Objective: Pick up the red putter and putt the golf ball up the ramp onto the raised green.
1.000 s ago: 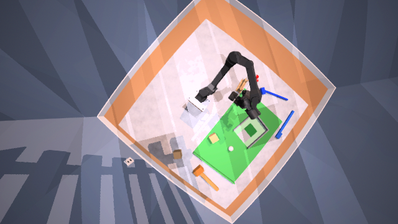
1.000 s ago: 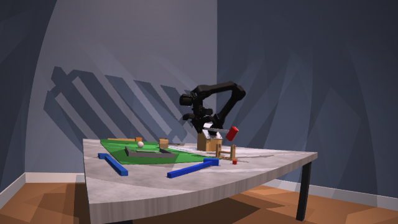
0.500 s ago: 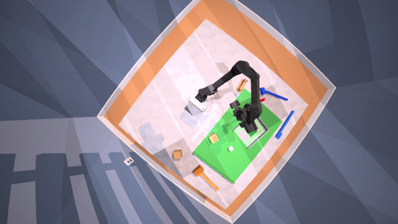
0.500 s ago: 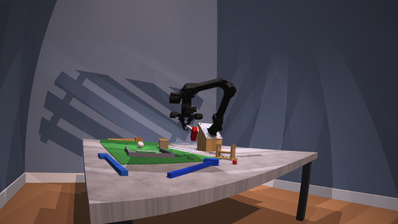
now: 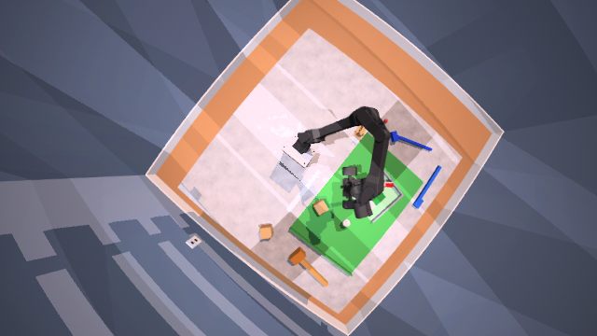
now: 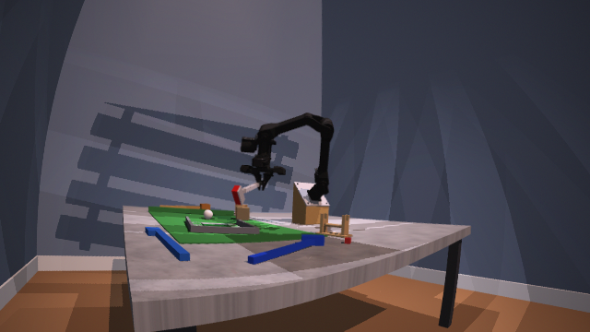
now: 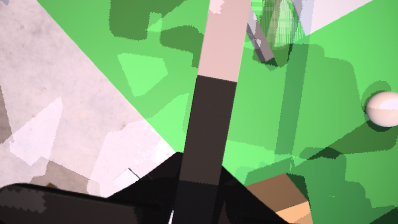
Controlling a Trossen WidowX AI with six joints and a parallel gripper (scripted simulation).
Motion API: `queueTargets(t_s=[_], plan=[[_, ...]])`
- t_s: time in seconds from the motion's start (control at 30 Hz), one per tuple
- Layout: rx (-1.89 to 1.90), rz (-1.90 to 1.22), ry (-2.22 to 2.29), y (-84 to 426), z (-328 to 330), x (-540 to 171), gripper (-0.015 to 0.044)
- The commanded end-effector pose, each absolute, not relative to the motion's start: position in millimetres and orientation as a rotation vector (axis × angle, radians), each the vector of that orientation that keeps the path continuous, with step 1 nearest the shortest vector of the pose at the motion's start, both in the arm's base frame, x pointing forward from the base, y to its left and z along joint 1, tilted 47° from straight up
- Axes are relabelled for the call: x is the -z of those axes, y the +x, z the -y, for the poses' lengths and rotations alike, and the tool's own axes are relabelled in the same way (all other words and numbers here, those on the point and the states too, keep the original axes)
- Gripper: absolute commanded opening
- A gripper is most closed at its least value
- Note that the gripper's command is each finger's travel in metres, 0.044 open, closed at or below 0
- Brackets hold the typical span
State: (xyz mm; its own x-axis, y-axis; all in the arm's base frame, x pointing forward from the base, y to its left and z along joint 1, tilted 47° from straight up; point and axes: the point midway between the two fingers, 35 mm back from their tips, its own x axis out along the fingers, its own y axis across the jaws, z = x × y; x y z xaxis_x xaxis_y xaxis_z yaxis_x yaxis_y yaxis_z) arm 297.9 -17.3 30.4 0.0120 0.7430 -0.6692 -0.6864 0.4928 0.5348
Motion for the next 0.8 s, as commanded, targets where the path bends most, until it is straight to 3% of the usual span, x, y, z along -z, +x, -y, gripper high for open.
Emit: queueTargets(t_s=[0.0, 0.77], plan=[[-1.046, -1.142, 0.129, 302, 34, -19, 0.0], [-0.615, -1.516, 0.635, 279, 126, 77, 0.0]])
